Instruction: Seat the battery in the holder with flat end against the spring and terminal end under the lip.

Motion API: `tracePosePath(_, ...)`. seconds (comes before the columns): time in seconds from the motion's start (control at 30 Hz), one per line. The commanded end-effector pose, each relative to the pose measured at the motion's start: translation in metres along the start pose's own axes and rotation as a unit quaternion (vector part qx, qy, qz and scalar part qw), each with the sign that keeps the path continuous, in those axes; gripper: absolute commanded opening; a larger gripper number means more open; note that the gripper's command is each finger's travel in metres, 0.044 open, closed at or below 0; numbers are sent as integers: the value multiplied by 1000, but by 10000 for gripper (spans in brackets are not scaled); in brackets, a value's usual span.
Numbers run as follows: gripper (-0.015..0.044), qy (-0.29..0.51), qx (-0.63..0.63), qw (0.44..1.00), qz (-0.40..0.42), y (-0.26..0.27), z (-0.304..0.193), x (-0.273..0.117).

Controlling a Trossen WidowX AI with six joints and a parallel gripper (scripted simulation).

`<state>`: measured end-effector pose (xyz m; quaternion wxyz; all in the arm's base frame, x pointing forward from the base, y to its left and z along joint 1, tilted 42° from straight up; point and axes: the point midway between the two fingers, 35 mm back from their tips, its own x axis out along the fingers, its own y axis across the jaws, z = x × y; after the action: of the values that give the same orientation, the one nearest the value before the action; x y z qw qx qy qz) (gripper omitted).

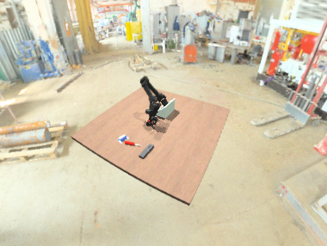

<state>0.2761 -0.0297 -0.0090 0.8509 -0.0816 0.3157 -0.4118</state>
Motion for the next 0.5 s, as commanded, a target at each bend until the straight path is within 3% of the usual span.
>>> tracePosePath(0.0, 83, 9, -7, 1000, 3, -3, -9, 0)
tracePosePath(0.47, 83, 13, -7, 1000, 8, -3, -18, -5)
